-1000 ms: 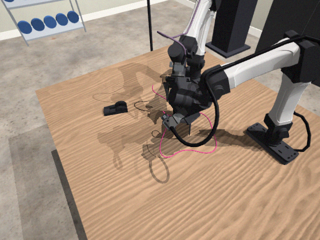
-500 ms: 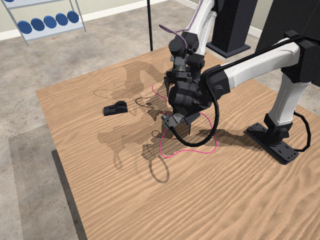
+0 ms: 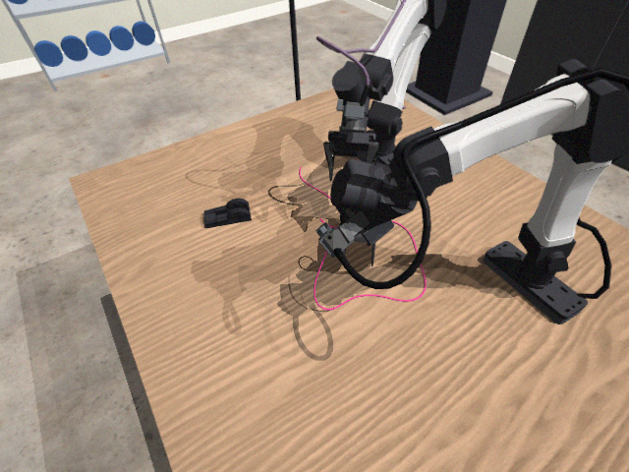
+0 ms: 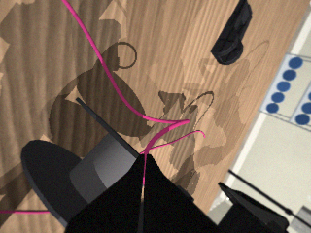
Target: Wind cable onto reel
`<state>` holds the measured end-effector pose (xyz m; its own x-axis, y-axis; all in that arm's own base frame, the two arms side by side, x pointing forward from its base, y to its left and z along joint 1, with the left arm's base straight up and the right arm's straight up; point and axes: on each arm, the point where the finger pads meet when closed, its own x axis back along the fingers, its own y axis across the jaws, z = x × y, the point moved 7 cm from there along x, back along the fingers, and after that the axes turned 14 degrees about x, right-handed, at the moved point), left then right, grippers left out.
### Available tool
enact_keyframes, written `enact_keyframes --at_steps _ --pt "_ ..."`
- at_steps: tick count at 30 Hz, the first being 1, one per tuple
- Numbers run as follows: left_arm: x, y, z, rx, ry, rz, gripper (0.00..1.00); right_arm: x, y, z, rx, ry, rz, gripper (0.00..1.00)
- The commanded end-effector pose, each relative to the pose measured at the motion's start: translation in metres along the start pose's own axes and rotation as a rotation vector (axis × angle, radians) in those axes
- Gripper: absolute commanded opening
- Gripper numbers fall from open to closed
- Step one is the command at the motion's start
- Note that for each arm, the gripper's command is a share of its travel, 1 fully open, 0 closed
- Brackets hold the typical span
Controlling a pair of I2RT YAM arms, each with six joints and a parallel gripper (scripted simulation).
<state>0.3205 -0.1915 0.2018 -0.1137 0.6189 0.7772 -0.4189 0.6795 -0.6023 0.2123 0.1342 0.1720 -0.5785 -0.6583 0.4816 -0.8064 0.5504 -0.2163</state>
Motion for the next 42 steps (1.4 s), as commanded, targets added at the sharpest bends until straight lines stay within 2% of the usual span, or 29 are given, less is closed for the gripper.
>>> enact_keyframes --at_steps 1,7,12,36,42 --pt "0.005 -0.006 -0.005 -0.023 -0.035 0.028 0.00 0.007 0.004 0.007 0.002 0.024 -0.027 0.75" --pt "0.004 -0.007 -0.005 -0.026 -0.034 0.028 0.00 0.009 0.004 0.006 0.003 0.023 -0.026 0.75" --pt "0.004 -0.008 -0.005 -0.030 -0.034 0.028 0.00 0.012 -0.001 -0.007 0.014 0.002 -0.017 0.75" --pt "0.005 -0.011 -0.011 -0.032 -0.032 0.037 0.00 0.009 -0.002 -0.009 0.013 0.008 -0.025 0.75" --pt "0.004 -0.003 -0.014 -0.018 -0.011 0.023 0.00 0.009 -0.002 -0.009 0.013 0.008 -0.025 0.75"
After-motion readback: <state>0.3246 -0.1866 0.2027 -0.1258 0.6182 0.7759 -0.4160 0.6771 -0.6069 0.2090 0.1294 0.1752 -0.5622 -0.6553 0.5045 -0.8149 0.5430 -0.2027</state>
